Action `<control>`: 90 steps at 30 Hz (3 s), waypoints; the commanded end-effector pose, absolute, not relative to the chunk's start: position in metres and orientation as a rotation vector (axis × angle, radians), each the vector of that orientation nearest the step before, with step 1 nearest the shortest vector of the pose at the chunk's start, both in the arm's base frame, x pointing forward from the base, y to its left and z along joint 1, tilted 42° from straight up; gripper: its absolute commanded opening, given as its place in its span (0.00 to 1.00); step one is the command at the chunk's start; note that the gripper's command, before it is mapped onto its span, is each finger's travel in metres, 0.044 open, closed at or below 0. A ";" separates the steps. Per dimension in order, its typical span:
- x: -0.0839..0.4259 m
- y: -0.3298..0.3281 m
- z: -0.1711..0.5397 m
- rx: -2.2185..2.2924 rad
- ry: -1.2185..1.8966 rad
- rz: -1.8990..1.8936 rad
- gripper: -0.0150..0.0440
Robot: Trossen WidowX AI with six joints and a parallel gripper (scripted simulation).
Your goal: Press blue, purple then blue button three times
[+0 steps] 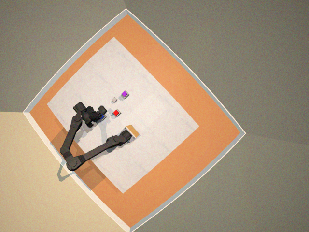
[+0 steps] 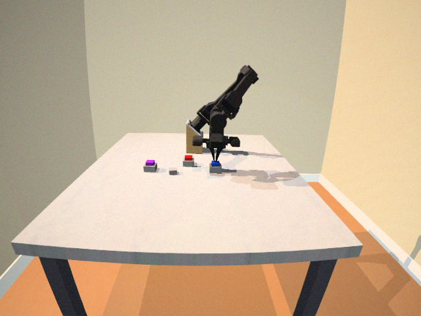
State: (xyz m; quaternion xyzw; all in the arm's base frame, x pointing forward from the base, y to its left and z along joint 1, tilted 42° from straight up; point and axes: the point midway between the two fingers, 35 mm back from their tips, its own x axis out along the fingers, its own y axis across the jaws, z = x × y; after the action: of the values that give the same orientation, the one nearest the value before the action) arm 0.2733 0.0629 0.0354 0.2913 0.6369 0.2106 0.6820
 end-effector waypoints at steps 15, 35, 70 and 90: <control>0.266 0.008 0.099 0.653 1.412 0.472 0.29; 0.247 -0.195 -0.079 0.640 1.414 0.461 0.29; 0.258 -0.133 -0.149 0.642 1.411 0.464 0.29; 0.259 -0.132 -0.151 0.642 1.411 0.464 0.29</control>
State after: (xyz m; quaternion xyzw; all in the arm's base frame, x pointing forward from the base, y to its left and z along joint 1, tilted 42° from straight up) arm 0.2588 -0.1333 -0.1505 0.2832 0.6315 0.2070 0.6915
